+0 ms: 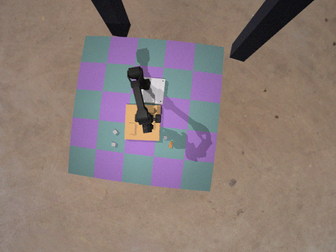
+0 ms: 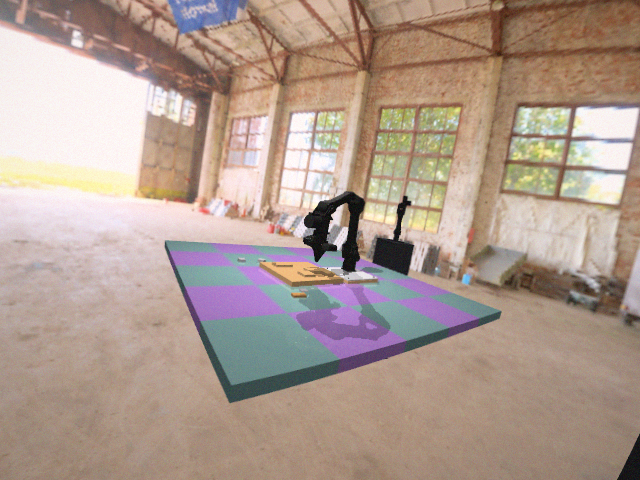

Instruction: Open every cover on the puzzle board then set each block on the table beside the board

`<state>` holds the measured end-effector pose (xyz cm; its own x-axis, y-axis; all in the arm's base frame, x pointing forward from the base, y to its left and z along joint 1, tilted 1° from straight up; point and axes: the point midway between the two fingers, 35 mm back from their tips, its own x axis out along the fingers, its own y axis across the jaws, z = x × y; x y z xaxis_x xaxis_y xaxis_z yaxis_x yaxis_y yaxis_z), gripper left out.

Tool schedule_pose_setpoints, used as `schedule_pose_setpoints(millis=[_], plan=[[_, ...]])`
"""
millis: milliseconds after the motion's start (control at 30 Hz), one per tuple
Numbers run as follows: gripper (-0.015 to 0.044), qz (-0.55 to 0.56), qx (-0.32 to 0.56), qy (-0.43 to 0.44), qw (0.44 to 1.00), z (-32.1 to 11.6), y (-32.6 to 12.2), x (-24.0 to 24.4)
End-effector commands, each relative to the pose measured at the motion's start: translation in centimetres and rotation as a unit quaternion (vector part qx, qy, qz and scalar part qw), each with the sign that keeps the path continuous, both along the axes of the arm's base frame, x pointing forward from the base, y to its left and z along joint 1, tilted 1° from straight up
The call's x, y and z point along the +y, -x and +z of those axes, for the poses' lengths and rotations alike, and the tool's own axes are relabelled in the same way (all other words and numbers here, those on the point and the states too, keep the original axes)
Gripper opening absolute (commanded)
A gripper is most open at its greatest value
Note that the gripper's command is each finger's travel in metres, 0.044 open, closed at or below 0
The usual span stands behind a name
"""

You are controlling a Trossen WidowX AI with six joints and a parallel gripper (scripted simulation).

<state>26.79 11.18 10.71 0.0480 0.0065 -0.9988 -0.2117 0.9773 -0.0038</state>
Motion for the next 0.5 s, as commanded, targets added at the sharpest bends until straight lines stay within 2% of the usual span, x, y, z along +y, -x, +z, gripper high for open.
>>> schedule_pose_setpoints(millis=[0,467], plan=[[0.0000,-0.001,0.003,0.000,1.000,-0.08,0.05,0.05],[0.0000,-0.001,0.003,0.000,1.000,-0.24,0.03,0.06]])
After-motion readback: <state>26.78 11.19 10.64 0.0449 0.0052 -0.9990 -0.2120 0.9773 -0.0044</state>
